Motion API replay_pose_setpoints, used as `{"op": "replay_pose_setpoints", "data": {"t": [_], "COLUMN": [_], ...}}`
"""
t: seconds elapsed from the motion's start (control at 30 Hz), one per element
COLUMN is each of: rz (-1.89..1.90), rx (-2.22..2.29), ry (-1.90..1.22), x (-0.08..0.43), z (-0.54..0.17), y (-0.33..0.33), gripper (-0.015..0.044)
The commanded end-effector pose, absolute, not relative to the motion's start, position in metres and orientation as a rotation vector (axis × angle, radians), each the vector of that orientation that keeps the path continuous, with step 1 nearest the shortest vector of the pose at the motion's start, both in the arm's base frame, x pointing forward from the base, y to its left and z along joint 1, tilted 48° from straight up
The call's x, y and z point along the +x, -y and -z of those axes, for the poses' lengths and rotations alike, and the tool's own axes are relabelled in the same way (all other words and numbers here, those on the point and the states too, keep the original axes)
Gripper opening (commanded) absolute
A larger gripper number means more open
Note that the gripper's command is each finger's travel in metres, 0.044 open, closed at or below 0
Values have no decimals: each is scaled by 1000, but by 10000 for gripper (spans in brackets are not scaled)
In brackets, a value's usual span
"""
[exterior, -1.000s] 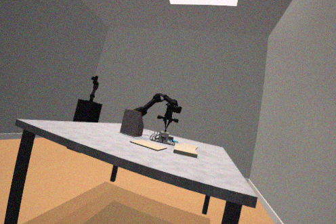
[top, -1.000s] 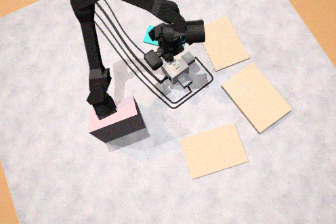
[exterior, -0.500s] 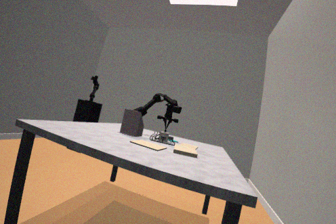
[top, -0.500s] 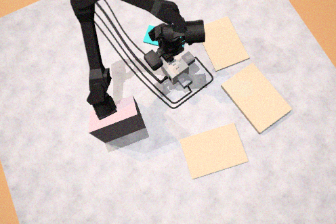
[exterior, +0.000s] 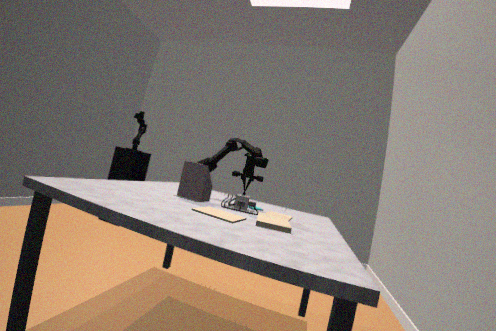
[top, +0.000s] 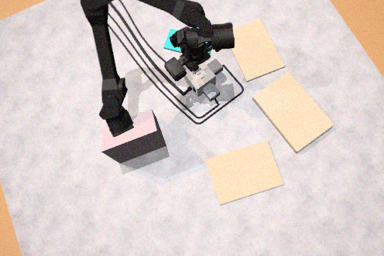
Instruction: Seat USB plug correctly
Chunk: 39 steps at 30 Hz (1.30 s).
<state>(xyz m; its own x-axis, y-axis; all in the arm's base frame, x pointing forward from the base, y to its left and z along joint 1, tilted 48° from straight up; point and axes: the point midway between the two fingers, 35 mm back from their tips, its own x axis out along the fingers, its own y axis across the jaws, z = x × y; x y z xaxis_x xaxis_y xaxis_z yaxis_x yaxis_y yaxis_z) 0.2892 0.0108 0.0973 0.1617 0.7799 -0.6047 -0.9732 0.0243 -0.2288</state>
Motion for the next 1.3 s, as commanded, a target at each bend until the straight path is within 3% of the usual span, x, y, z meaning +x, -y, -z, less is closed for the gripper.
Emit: {"op": "replay_pose_setpoints", "data": {"t": [0.0, 1.27], "rz": [-1400, -1400], "rx": [-674, -674], "ry": [-353, -353], "x": [288, 289], "z": [-96, -93], "y": [-12, -15], "gripper": [0, 0]}}
